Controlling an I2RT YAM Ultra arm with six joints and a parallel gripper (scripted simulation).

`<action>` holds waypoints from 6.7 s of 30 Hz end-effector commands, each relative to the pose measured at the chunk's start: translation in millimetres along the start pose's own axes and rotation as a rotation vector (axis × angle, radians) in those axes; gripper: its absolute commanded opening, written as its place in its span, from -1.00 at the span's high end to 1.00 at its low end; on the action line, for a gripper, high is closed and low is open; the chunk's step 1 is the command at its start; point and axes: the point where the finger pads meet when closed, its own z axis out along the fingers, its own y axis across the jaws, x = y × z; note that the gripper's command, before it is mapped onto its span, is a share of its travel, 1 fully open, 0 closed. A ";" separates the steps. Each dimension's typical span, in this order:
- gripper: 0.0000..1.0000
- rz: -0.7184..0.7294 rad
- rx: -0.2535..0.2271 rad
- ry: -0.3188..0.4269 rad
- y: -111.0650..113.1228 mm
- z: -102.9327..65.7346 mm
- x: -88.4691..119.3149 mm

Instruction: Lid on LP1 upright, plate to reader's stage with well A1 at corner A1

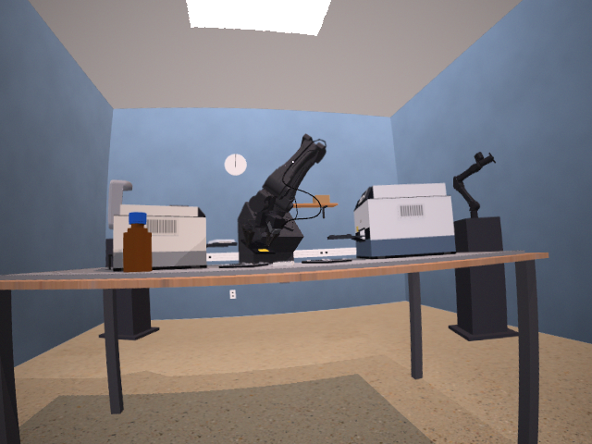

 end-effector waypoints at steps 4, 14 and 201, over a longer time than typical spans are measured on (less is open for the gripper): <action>-0.71 0.024 0.051 -0.011 5.7 -7.6 -9.4; -0.71 0.011 0.087 -0.053 13.5 -19.9 -34.9; -0.71 0.092 -0.039 -0.423 211.1 -49.2 -137.8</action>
